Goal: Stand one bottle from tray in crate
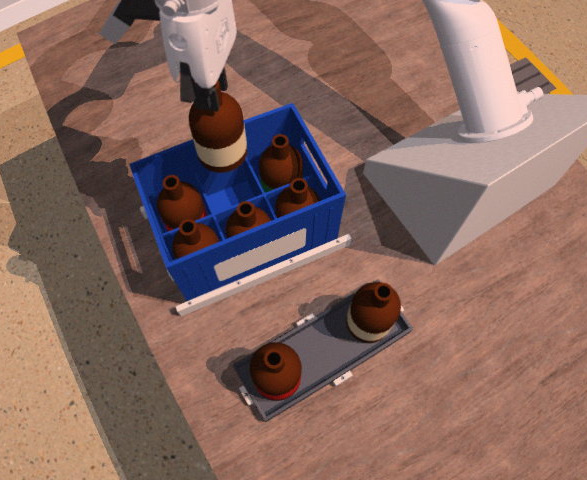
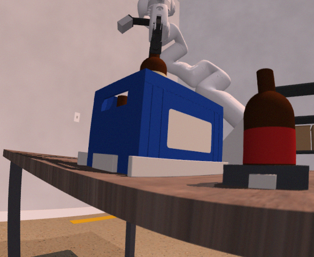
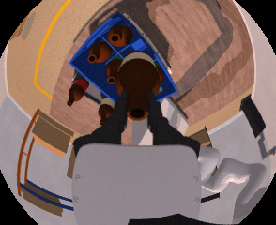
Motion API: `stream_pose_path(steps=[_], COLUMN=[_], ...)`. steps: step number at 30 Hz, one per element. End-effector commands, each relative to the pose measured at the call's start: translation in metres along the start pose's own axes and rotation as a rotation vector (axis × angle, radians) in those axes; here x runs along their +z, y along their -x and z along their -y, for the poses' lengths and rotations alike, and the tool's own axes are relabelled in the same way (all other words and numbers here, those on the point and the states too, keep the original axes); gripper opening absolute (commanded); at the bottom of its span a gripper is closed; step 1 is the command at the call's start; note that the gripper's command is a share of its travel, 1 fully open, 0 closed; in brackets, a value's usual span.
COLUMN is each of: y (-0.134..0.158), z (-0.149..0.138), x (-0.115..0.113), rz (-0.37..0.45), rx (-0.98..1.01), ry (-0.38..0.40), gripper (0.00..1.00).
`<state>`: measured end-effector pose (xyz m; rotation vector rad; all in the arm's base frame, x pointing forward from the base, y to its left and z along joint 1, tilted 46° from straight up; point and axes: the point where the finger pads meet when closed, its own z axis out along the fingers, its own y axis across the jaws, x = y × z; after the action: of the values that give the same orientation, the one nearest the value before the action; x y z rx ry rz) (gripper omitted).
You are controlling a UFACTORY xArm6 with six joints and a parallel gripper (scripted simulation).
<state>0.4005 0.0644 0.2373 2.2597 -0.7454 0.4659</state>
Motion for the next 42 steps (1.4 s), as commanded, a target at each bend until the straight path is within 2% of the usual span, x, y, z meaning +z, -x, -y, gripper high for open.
stream_pose_path(steps=[1, 24, 42], y=[-0.001, -0.001, -0.001], z=[0.000, 0.000, 0.000], x=[0.005, 0.027, 0.030], rz=[-0.001, -0.001, -0.001], rx=[0.001, 0.001, 0.001], ry=[-0.003, -0.003, -0.003], gripper=[0.00, 0.00, 0.00])
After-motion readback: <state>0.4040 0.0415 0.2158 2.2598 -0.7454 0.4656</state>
